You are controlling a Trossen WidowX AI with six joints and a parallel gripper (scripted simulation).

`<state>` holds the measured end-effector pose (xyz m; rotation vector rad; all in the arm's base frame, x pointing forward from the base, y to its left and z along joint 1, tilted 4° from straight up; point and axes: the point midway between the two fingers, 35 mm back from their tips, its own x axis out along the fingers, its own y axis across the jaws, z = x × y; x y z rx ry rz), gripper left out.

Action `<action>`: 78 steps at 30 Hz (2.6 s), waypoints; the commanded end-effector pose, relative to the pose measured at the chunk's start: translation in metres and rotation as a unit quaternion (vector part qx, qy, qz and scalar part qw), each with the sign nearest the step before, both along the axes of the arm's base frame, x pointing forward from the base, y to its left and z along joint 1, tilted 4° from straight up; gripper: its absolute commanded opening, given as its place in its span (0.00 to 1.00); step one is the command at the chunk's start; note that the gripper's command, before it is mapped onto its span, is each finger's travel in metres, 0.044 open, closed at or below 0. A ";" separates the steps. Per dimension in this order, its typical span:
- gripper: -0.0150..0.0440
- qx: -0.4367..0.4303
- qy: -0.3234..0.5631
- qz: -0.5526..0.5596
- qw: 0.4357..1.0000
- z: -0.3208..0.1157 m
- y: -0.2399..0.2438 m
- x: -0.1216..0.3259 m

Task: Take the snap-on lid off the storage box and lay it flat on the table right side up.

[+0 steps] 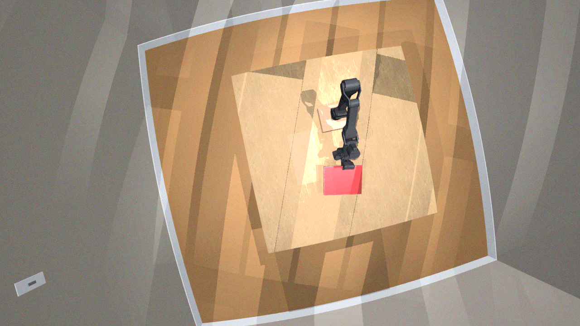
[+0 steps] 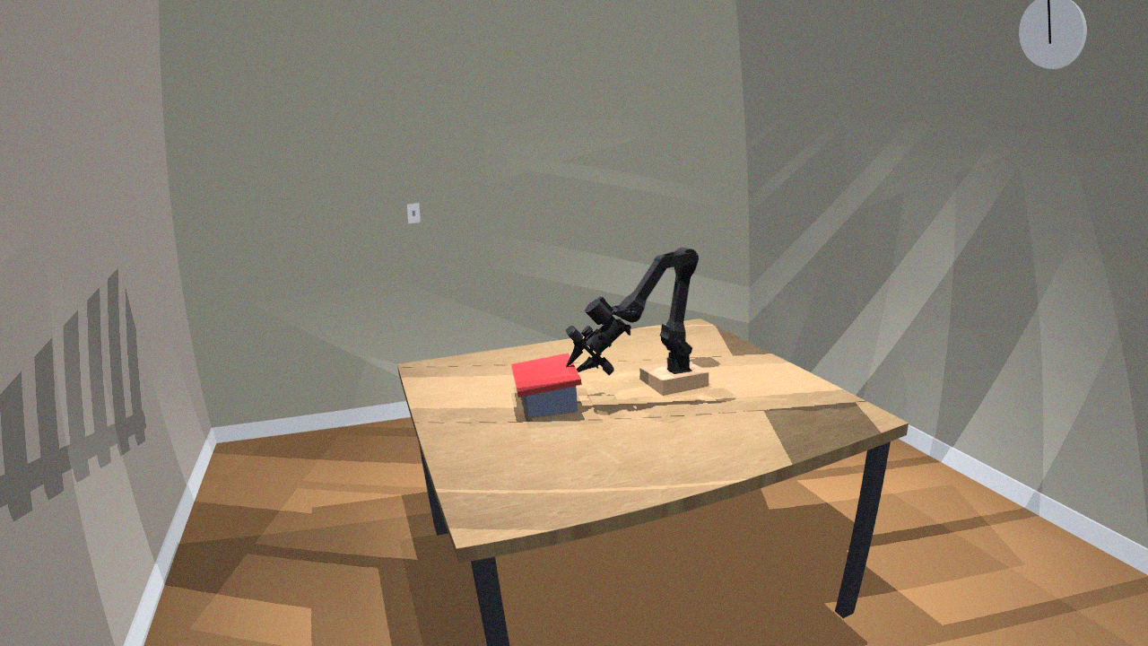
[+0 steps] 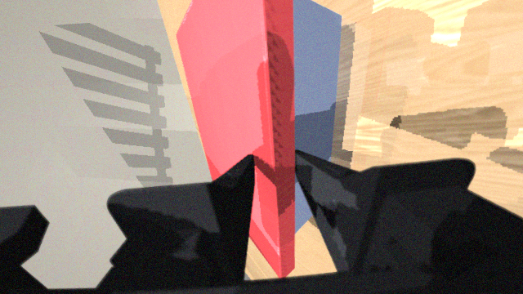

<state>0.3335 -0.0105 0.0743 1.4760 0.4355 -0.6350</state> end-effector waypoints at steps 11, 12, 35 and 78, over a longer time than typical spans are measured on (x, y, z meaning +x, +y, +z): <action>0.25 0.000 0.000 0.002 1.000 0.000 0.000 0.001; 0.25 0.000 0.000 0.002 1.000 0.000 0.000 0.001; 0.25 0.000 -0.001 0.004 1.000 0.025 0.001 0.004; 0.25 0.000 -0.002 0.004 1.000 0.081 0.002 0.029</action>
